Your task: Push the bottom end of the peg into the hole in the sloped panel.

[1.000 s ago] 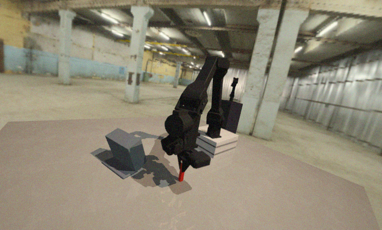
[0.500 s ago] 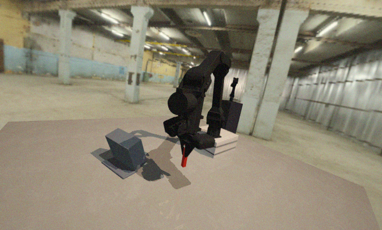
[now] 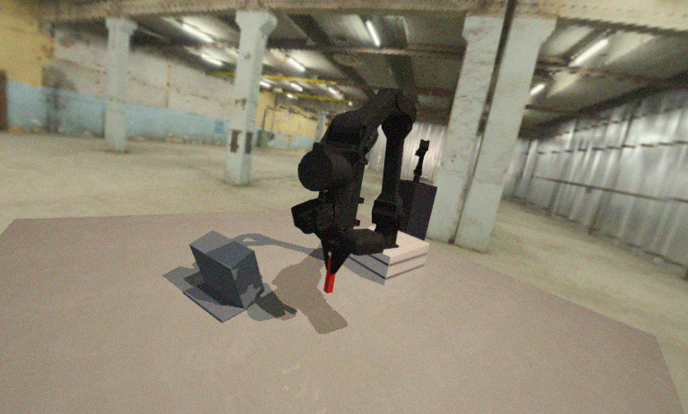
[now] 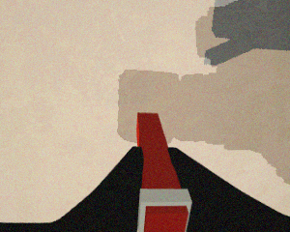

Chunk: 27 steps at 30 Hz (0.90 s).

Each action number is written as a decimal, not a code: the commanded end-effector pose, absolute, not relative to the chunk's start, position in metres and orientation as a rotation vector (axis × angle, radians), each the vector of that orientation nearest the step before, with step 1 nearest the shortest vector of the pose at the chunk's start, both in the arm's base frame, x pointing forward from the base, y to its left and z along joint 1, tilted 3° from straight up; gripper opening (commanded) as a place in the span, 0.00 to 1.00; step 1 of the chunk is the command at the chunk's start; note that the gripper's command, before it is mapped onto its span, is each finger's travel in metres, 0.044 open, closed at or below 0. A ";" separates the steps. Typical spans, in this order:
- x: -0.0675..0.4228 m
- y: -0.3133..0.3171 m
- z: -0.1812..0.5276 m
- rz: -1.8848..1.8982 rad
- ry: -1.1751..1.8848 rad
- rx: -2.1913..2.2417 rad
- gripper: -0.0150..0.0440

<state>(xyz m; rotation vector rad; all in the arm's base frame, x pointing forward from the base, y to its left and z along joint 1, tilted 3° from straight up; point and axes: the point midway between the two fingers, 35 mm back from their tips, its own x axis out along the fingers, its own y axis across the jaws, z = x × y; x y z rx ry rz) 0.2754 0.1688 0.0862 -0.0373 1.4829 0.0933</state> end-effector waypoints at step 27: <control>0.294 0.147 0.070 0.209 1.444 0.064 0.25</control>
